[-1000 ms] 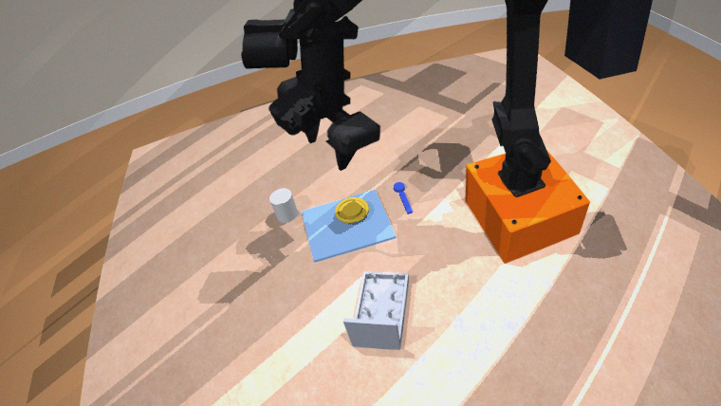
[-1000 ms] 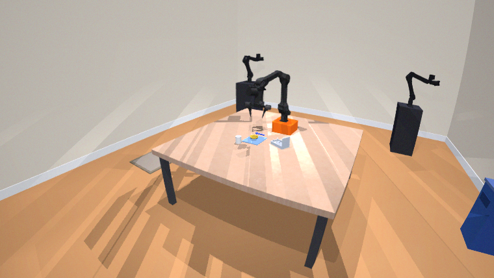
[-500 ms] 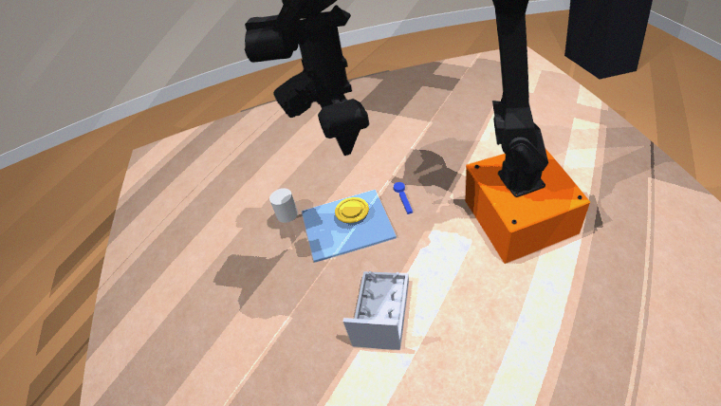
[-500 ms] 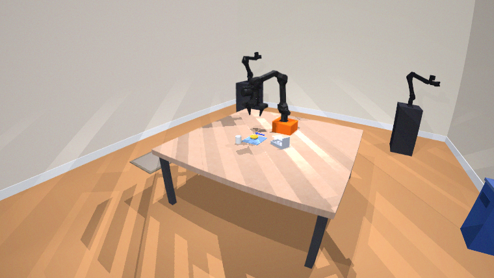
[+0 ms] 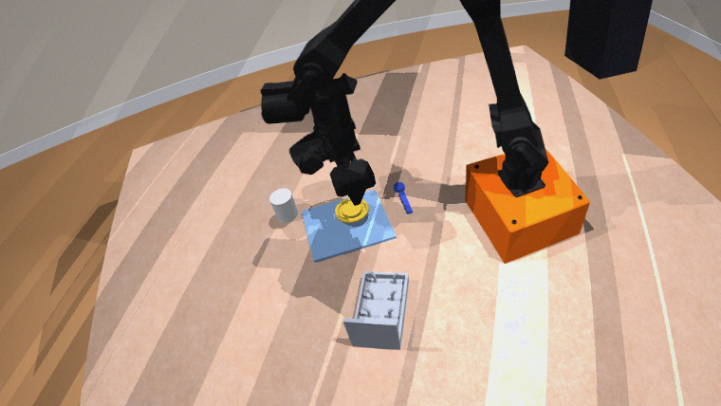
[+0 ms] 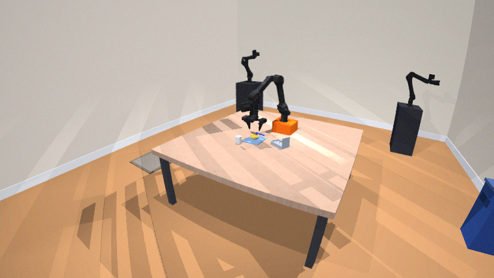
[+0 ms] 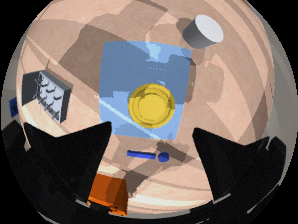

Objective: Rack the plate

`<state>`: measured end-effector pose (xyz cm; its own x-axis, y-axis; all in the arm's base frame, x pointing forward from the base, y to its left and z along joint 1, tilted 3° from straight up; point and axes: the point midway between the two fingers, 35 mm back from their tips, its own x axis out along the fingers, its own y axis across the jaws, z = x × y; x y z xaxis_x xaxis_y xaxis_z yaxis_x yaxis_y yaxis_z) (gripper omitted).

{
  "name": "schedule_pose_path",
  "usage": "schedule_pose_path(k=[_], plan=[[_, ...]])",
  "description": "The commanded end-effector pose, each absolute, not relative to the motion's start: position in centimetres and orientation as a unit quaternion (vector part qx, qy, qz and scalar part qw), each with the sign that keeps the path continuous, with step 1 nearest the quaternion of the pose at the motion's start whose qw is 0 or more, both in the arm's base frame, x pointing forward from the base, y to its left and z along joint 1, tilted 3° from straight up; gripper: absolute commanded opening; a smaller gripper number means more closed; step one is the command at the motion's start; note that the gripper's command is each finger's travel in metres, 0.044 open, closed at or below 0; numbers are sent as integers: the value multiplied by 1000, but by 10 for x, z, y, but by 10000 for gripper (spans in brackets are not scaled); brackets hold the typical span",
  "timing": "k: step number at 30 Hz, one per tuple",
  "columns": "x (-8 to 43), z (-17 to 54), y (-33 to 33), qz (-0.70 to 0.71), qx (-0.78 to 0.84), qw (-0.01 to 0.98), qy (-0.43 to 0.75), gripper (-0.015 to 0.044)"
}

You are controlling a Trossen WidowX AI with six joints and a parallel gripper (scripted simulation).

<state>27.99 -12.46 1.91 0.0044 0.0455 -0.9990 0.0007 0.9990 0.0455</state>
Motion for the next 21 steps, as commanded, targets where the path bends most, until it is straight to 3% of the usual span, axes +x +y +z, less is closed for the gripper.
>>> schedule_pose_path(k=[1, 21], plan=[[283, 17, -125, 12, 15, 717, 697, 400], [286, -14, -124, 12, 15, 717, 697, 400]])
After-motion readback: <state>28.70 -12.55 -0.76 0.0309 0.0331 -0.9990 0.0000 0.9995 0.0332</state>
